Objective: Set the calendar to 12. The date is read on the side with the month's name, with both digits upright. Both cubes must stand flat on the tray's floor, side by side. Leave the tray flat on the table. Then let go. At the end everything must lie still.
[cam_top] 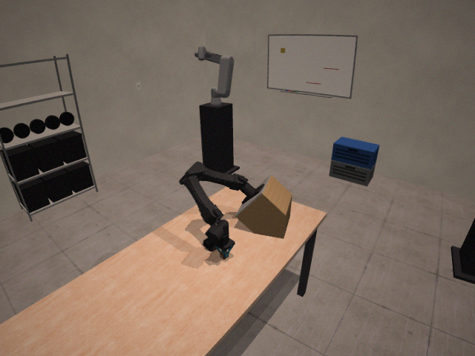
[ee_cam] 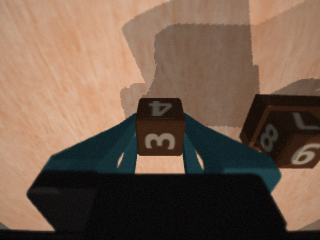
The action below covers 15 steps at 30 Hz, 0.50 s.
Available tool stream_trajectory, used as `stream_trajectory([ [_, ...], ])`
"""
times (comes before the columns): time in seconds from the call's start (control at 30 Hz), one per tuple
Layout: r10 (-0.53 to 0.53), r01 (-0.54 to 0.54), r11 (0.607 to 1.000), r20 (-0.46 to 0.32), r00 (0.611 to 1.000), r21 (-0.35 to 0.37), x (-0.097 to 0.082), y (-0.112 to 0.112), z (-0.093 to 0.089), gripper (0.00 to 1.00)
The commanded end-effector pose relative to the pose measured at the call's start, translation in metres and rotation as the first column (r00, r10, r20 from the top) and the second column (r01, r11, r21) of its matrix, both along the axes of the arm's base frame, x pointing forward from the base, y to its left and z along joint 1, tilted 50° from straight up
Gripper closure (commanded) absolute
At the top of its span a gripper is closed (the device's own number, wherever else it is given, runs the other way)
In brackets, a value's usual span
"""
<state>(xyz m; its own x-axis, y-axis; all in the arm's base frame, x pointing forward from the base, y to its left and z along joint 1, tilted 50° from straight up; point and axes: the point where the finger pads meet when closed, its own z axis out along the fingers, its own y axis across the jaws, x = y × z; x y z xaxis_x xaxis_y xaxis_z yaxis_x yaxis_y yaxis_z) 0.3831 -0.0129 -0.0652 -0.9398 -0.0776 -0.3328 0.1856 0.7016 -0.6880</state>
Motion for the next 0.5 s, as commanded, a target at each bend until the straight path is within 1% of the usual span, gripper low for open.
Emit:
stream_trajectory([
  [0.0,0.029,-0.029,1.000,0.009,1.000,0.001,-0.0033,0.0081,0.0058,0.73],
  [0.47,0.031,-0.031,1.000,0.008,1.000,0.000,-0.0045,0.0076,0.0057,0.73],
])
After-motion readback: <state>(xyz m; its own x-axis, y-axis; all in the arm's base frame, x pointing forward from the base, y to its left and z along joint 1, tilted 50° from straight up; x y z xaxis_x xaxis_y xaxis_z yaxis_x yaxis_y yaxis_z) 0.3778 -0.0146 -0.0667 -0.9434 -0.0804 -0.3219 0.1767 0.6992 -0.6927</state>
